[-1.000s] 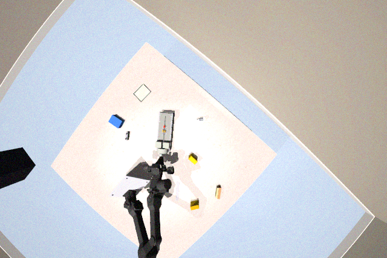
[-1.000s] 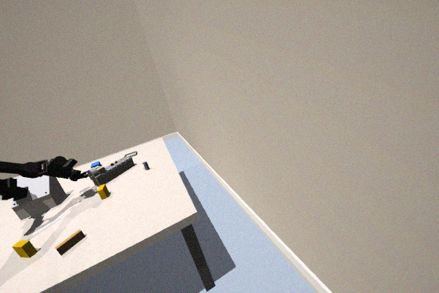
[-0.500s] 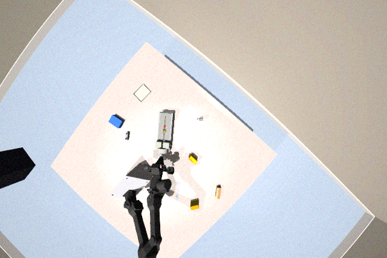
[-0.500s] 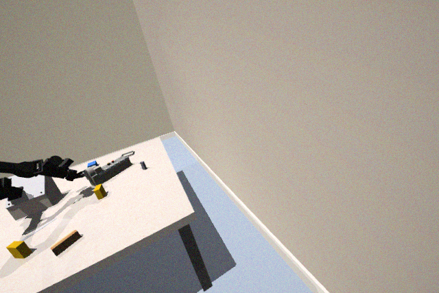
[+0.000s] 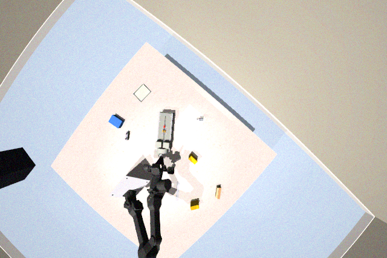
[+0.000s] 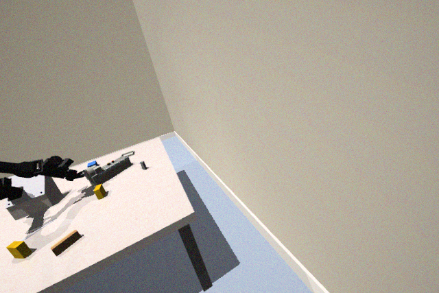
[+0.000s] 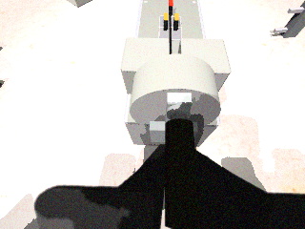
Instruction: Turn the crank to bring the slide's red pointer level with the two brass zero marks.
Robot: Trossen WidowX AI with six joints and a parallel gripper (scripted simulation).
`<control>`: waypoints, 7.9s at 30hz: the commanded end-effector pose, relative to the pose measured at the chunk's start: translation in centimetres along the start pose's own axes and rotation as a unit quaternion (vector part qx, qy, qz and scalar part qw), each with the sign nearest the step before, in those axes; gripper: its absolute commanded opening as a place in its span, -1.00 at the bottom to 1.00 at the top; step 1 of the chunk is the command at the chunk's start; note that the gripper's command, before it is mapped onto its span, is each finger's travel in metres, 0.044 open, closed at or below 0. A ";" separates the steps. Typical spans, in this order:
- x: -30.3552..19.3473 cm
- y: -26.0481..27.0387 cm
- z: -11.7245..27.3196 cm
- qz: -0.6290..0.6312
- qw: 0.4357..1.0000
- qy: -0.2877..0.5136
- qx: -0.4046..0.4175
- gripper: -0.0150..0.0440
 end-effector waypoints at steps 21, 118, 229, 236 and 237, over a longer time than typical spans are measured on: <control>-0.1 -0.3 0.0 0.000 1.000 0.002 -0.005 -0.49; -0.2 -0.3 0.0 0.000 1.000 0.002 -0.005 -0.49; 9.0 -2.4 5.7 -0.035 0.999 0.028 -0.015 1.00; 11.5 -2.6 3.8 -0.077 0.995 0.055 -0.044 1.00; 11.9 -2.6 3.6 -0.082 0.994 0.058 -0.049 1.00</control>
Point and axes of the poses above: the point midway between the two fingers, 35 mm back from their tips, its own z axis back along the fingers, its own y axis across the jaws, x = y × z, the point moved 7 cm from there along z, back along the fingers, and after that the axes turned 15 degrees about z, right-handed, at the moved point
